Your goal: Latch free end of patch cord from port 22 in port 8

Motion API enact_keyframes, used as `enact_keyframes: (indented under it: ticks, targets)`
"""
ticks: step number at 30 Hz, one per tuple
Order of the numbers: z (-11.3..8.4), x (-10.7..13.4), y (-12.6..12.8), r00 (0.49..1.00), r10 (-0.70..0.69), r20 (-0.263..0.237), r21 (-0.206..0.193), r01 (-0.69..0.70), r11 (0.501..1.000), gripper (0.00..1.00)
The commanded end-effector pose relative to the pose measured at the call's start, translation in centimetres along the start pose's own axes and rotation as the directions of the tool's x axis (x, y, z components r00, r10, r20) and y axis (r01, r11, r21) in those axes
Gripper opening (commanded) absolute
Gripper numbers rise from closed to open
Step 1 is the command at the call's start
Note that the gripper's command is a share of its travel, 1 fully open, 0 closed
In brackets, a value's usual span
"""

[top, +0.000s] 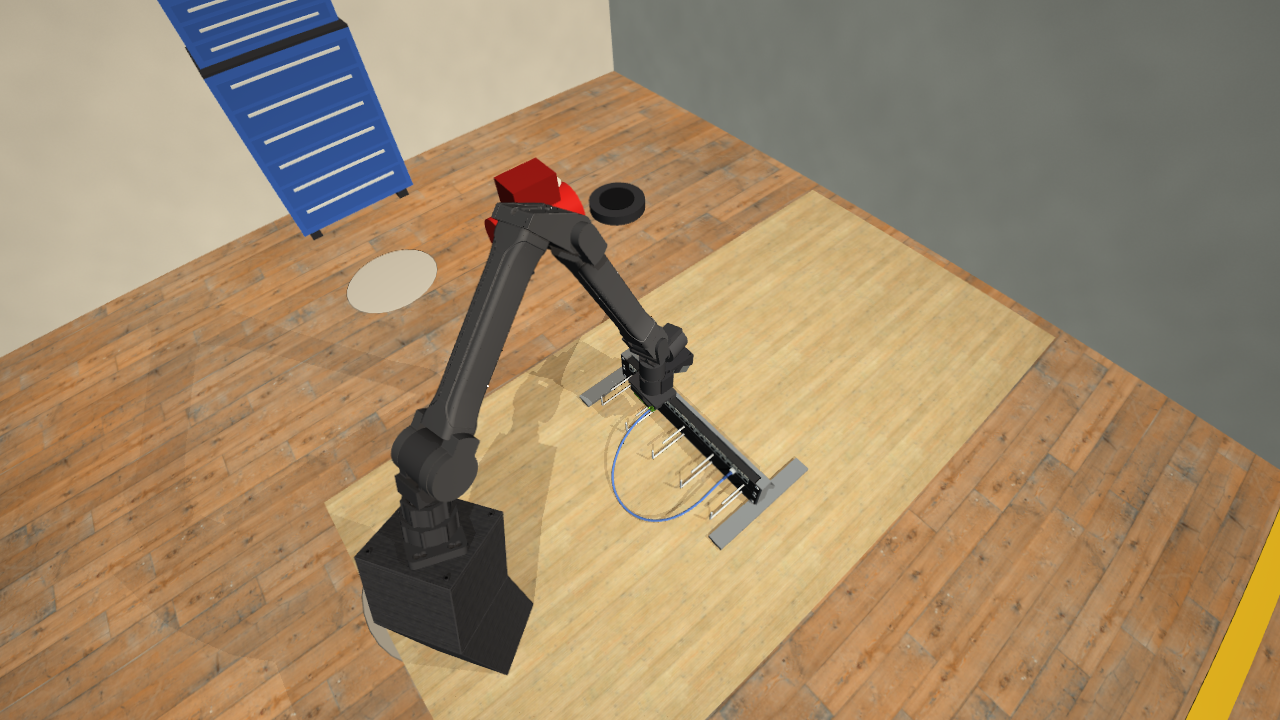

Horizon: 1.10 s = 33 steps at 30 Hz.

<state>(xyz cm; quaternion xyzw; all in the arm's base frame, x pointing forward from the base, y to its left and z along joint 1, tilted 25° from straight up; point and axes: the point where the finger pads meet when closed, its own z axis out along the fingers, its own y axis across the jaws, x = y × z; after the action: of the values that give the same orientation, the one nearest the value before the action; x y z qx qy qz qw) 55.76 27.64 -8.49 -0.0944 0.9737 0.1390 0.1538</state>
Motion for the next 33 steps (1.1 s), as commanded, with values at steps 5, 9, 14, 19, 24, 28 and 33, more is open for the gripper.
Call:
enact_keyframes:
  ticks: [5, 9, 14, 19, 24, 28, 33]
  targets:
    - [-0.07, -0.84, 0.61, 1.0, 0.003, 0.017, -0.009, -0.003, 1.0, 0.0]
    - [-0.09, -0.97, 0.67, 1.0, 0.004, 0.018, -0.009, -0.003, 1.0, 0.0]
    - [-0.11, -1.05, 0.71, 1.0, 0.004, 0.019, -0.01, -0.003, 1.0, 0.0]
    - [-0.15, -1.19, 0.76, 1.0, 0.004, 0.021, -0.01, -0.003, 1.0, 0.0]
    - [-0.21, -1.34, 0.79, 1.0, 0.004, 0.023, -0.011, -0.004, 1.0, 0.0]
    - [-0.25, -1.42, 0.82, 1.0, 0.004, 0.024, -0.011, -0.004, 1.0, 0.0]
    - [-0.28, -1.52, 0.86, 1.0, 0.004, 0.026, -0.011, -0.003, 1.0, 0.0]
